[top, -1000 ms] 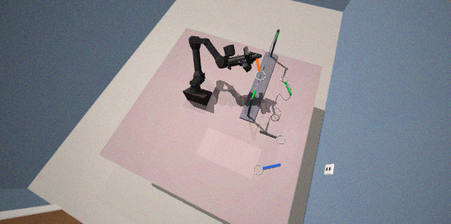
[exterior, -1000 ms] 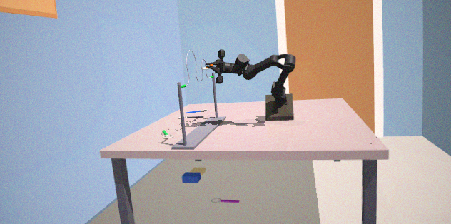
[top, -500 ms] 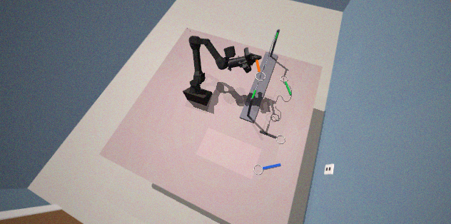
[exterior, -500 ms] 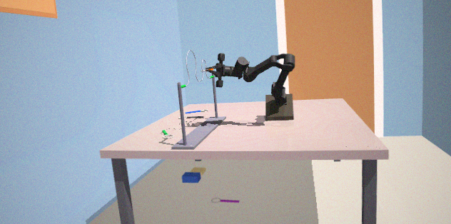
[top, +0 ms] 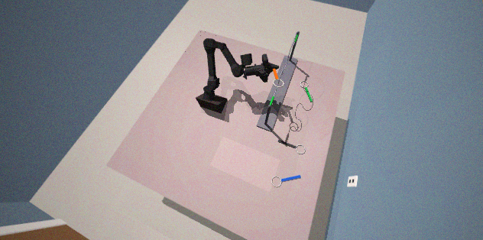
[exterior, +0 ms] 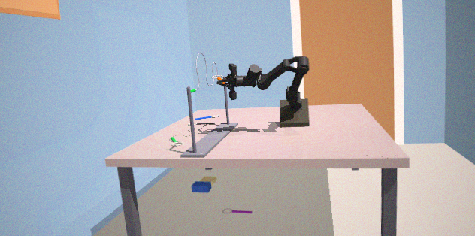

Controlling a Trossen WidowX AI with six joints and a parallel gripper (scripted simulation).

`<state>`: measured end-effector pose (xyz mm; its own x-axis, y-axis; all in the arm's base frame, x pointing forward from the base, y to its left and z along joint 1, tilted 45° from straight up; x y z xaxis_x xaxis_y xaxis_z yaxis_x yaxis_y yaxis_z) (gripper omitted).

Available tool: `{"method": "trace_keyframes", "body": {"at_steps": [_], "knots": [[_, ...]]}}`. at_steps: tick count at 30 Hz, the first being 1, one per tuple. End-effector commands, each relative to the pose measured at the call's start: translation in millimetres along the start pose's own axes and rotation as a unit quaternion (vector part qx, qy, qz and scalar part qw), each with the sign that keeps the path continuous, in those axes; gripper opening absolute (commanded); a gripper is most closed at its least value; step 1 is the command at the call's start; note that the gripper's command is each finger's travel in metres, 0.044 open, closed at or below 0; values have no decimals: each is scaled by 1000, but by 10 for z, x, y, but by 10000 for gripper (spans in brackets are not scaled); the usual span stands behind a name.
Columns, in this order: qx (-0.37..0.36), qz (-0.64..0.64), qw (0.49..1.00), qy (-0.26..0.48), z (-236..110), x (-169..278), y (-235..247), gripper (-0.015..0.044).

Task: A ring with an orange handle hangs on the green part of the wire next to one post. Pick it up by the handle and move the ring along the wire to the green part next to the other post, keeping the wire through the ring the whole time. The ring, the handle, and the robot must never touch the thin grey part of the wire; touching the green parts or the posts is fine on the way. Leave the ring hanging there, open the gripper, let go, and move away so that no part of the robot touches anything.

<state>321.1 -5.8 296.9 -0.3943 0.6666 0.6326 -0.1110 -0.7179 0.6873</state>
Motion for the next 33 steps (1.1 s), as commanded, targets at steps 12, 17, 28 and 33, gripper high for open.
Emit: {"method": "trace_keyframes", "body": {"at_steps": [12,17,28,33], "knots": [[77,-170,982,-33,-21,-162,-482,-150],[104,-224,968,-32,-73,-256,-613,-150],[159,-331,930,-27,-210,-492,-828,-150],[183,-377,908,-25,-280,-613,-902,-150]]}}
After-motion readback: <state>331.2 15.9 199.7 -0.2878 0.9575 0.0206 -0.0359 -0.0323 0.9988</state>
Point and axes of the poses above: the point midway between the two fingers, 35 mm back from their tips, its own z axis out along the fingers, its own y axis across the jaws, x = y × z, the point moved 5 cm from there along -z, back along the fingers, and after that the axes turned 11 degrees about z, right-handed, at the moved point
